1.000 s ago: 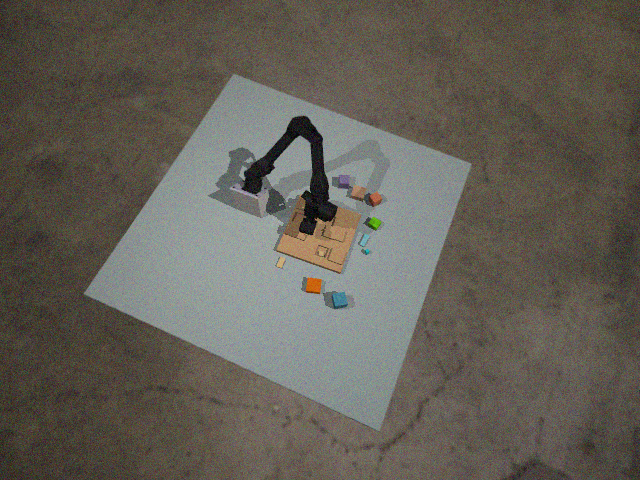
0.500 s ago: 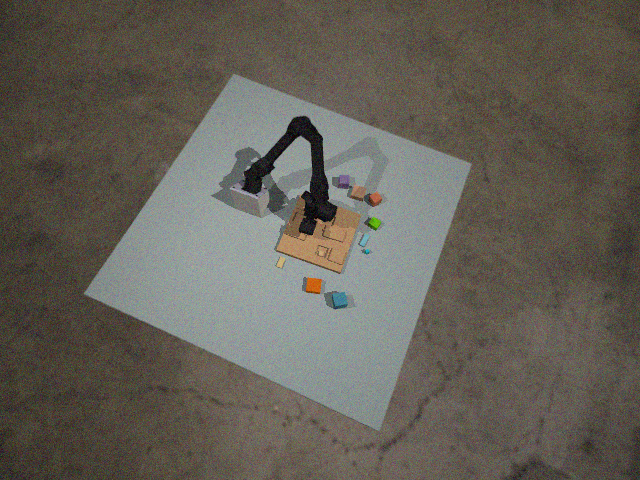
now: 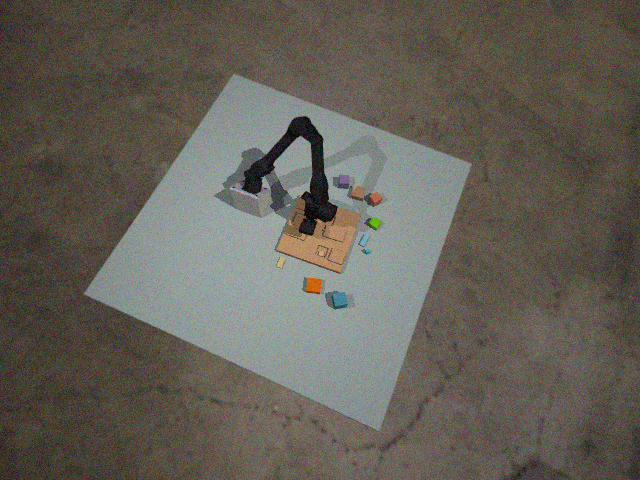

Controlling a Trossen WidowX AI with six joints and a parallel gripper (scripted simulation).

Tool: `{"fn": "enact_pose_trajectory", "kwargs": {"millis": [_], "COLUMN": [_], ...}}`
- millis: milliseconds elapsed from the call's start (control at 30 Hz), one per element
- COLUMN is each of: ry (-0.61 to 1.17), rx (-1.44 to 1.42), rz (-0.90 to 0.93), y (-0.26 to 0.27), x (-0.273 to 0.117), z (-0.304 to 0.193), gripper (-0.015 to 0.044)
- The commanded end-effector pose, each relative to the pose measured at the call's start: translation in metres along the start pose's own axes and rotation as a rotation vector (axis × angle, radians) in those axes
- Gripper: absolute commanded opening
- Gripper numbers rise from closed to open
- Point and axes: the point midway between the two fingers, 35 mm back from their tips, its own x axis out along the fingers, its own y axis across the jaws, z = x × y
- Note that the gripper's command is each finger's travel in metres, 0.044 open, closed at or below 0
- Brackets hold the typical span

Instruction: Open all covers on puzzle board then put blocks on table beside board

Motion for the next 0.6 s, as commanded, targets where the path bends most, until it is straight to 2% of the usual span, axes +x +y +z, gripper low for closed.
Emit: {"fn": "enact_pose_trajectory", "kwargs": {"millis": [0,567], "ry": [0.001,0.001], "rx": [0.004,0.005], "rz": [0.004,0.005], "y": [0.001,0.001], "x": [0.005,0.02], "z": [0.0,-0.001], "gripper": [0.0144,0.0144]}}
